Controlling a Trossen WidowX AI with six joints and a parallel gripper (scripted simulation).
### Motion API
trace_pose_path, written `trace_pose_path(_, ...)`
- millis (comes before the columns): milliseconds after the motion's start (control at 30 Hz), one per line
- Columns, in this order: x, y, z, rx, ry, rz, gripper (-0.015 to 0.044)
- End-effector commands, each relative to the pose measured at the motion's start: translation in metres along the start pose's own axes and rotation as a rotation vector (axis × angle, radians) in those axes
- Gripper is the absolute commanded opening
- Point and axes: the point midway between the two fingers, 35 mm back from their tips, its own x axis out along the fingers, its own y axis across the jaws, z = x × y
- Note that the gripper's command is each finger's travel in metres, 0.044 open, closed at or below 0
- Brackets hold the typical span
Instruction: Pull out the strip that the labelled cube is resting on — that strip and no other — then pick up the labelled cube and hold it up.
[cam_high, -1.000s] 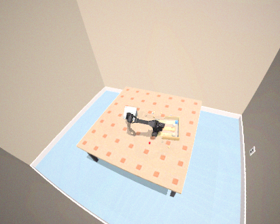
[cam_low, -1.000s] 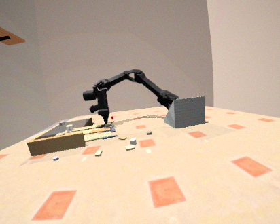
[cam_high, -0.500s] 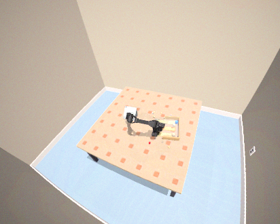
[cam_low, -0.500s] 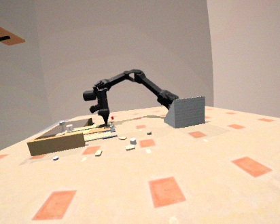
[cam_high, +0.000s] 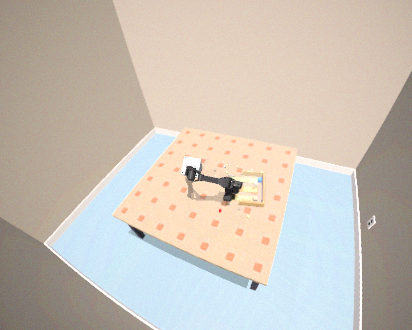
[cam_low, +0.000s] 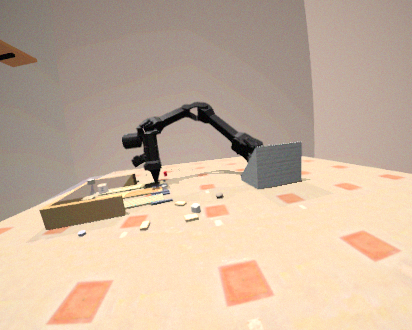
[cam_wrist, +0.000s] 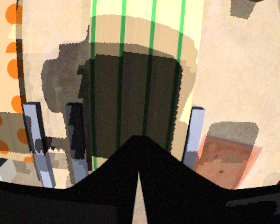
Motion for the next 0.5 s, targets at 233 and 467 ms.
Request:
trace_pose_path(233,0.0030,-0.0002,0.0000,0.001,0.002,0.004,0.0000)
trace_pose_path(467,0.0037,-0.0002,0.0003,0.001,0.002,0.004,0.0000)
